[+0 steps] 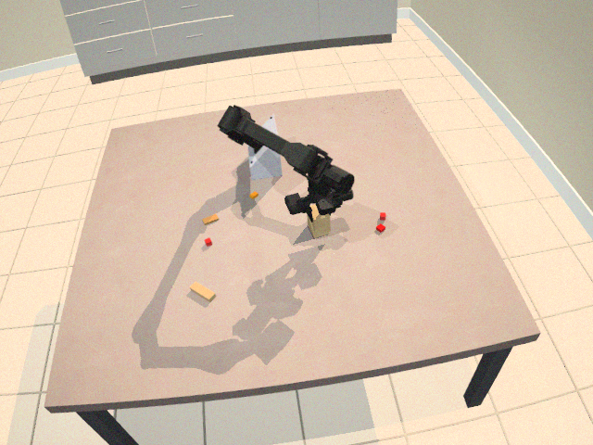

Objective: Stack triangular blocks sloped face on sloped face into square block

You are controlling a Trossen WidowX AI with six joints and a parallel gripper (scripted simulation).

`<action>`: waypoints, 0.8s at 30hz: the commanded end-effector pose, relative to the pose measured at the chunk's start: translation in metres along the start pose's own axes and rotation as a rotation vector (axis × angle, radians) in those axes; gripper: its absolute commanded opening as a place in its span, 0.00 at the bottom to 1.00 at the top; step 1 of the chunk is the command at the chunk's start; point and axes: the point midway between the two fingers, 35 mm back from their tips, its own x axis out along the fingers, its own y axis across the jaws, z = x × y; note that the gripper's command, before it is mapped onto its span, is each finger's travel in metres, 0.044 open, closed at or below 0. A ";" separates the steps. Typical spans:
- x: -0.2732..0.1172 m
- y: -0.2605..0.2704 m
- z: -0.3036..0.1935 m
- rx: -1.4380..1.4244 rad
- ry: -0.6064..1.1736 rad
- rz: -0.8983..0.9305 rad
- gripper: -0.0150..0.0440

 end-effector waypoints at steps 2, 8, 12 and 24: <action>-0.001 -0.001 0.001 -0.001 -0.007 -0.006 0.25; -0.001 -0.001 0.001 -0.003 -0.008 -0.008 0.25; -0.001 -0.001 0.001 -0.003 -0.008 -0.008 0.25; 0.006 -0.001 -0.002 -0.003 -0.008 -0.008 0.25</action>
